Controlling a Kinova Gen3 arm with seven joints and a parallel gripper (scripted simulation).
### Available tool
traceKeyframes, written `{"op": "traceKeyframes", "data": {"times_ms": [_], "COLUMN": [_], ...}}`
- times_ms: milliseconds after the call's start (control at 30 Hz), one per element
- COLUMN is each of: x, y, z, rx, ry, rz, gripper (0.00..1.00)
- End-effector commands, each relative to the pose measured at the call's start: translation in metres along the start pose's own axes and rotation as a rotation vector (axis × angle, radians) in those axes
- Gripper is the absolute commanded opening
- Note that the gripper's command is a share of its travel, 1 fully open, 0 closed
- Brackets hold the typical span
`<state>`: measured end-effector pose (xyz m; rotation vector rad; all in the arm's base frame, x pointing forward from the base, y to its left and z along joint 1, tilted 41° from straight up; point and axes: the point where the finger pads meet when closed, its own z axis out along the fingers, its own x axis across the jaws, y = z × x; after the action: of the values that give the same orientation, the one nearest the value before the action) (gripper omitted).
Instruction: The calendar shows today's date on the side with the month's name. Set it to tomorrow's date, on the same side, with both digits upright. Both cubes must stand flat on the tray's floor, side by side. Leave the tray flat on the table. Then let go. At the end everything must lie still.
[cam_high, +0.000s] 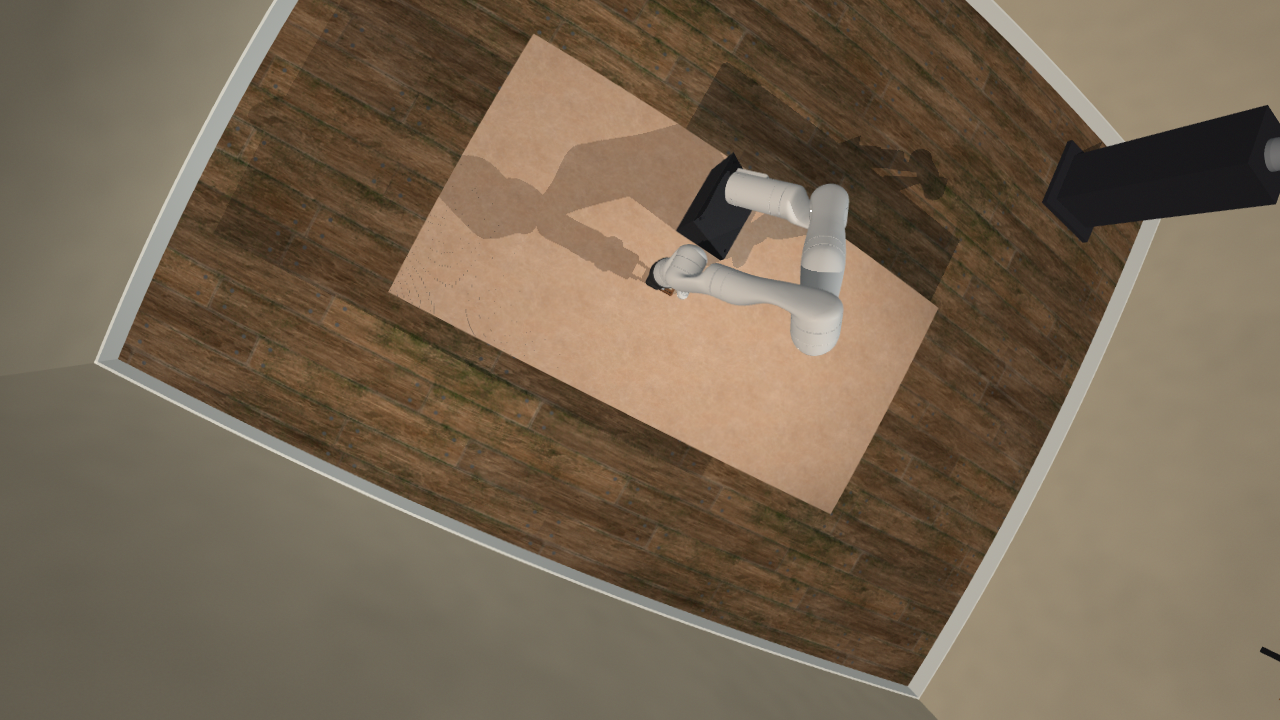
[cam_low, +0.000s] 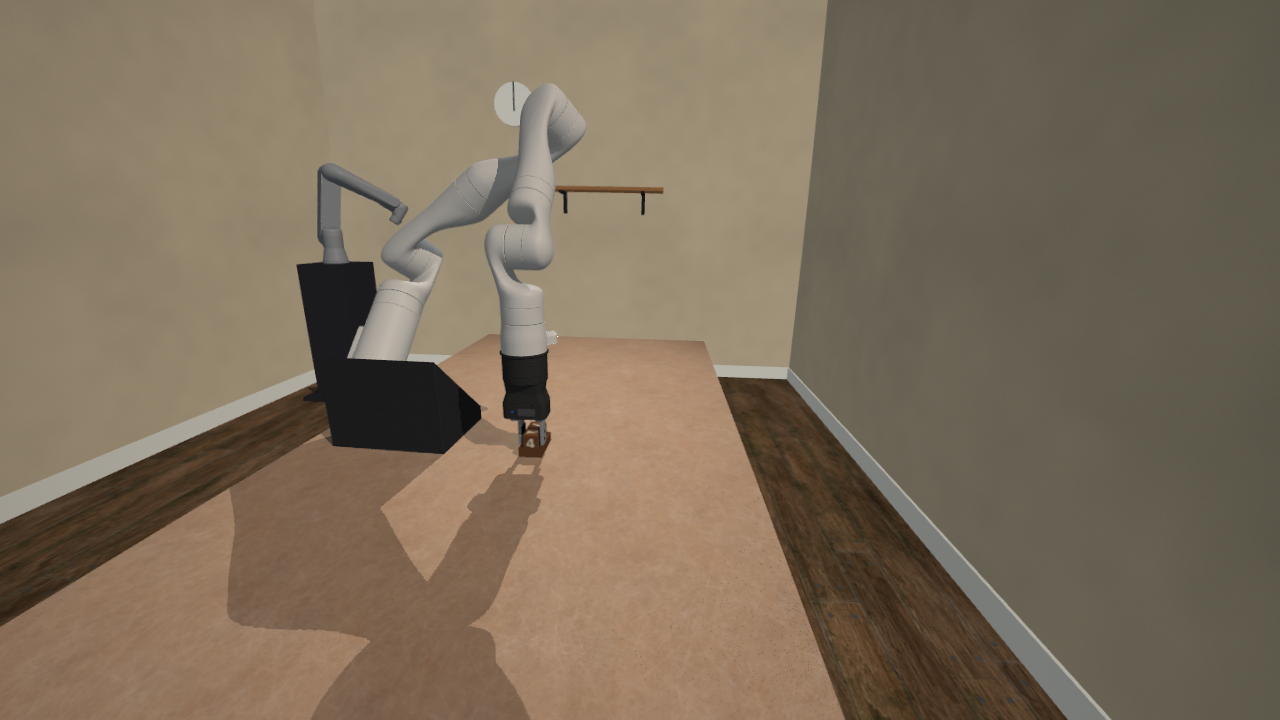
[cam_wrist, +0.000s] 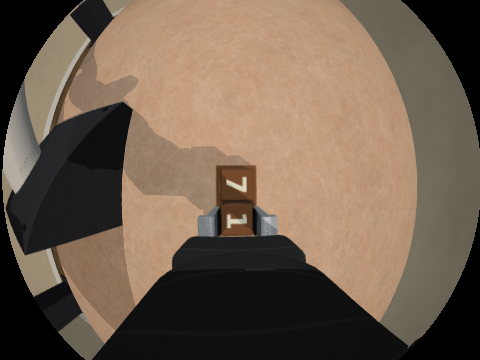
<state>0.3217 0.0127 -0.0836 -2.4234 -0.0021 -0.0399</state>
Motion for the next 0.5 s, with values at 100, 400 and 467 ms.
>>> {"op": "traceKeyframes", "data": {"times_ms": [100, 400, 467], "x": [0.0, 0.0, 0.0], "y": [0.0, 0.0, 0.0], "z": [-0.004, -0.059, -0.074], "rx": [-0.001, -0.001, -0.001], "ry": [0.001, 0.001, 0.001], "rz": [0.0, 0.0, 0.0], "gripper": [0.57, 0.57, 0.57]}}
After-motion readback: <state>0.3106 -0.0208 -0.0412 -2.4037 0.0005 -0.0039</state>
